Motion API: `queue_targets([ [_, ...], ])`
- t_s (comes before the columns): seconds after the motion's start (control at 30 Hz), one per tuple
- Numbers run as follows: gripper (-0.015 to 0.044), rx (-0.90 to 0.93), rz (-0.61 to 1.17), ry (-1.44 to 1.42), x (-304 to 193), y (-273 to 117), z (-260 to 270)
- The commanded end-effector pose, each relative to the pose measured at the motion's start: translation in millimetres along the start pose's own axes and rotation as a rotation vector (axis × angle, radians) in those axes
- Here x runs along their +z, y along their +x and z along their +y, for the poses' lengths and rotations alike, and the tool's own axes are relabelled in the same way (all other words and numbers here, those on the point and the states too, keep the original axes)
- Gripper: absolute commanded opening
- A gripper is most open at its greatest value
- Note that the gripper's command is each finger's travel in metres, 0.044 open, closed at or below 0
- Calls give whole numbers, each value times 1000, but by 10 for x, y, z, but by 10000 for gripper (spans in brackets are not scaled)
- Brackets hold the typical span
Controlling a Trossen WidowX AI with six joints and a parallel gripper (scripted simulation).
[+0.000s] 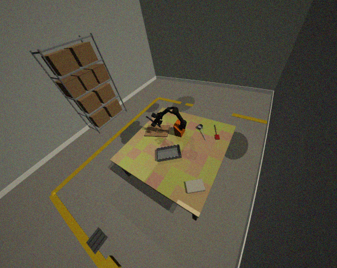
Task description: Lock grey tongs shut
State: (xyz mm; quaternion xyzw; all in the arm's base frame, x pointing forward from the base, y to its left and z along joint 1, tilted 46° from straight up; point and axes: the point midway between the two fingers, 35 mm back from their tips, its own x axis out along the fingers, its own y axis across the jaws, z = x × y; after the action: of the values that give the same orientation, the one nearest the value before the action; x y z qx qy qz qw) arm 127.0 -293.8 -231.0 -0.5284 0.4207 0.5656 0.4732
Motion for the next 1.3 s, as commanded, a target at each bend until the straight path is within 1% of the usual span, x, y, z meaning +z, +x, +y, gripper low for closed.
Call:
queue_targets([
  [0.0, -150, -5, -42, -4, -77, 13, -16],
  [0.63, -150, -2, -266, -3, -162, 36, -13],
  [1.27, -150, -10, -490, 0, -168, -86, -2],
])
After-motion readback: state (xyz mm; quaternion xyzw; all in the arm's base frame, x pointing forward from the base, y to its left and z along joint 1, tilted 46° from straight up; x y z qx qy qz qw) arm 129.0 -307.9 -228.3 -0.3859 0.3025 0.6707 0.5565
